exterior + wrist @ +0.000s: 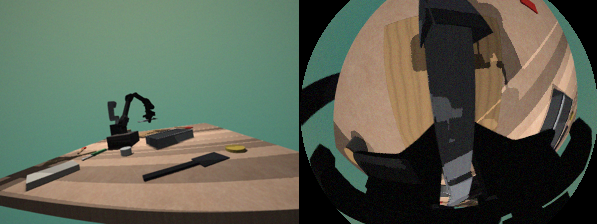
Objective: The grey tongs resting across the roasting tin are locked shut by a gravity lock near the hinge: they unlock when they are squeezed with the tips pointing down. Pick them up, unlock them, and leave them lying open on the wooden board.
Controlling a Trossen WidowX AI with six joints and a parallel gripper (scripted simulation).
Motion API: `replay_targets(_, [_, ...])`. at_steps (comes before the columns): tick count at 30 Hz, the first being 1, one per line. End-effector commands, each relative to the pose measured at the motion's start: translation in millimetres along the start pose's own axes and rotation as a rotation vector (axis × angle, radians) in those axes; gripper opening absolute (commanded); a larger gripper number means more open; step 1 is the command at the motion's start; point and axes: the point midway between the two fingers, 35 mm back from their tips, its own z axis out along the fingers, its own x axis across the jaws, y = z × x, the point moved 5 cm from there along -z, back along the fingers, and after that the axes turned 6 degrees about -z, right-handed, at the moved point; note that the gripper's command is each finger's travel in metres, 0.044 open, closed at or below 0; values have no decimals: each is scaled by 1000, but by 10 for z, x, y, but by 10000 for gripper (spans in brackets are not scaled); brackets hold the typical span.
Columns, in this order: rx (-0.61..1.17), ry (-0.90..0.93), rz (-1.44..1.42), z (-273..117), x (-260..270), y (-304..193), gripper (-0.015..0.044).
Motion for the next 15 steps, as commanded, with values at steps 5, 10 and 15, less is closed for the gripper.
replay_targets(5, [-98,-22,-19,4,32,2,-150])
replay_targets(10, [-190,-39,-36,12,59,-6,-150])
replay_targets(15, [-283,-57,-53,12,85,-20,-150])
